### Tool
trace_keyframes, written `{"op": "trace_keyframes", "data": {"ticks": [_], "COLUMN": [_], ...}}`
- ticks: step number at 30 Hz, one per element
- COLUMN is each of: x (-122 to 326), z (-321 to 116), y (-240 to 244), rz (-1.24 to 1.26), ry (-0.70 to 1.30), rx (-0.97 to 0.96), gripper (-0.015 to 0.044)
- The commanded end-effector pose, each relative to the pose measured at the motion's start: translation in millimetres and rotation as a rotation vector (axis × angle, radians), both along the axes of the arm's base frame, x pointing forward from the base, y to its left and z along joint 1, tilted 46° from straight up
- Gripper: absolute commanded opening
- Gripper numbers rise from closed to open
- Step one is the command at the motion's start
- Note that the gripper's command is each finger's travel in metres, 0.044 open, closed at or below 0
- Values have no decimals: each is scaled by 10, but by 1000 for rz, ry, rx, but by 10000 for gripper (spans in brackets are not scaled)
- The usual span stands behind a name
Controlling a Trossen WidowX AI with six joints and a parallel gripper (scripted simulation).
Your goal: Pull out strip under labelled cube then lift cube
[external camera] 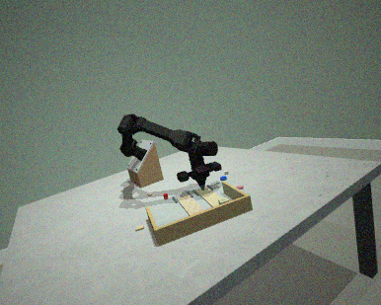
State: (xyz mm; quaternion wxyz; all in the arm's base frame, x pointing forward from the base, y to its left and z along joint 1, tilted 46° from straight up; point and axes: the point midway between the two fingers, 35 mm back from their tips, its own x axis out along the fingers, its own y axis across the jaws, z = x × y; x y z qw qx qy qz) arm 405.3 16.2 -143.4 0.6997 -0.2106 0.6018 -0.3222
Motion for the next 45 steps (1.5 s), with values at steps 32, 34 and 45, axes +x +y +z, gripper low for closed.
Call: {"op": "trace_keyframes", "data": {"ticks": [32, 34, 45], "x": [8, 10, 30], "z": [-24, -26, -35], "y": [-26, -27, -32], "rz": [5, 5, 5], "ry": [5, 5, 4], "rx": [-5, -5, -5], "gripper": [0, 0, 0]}}
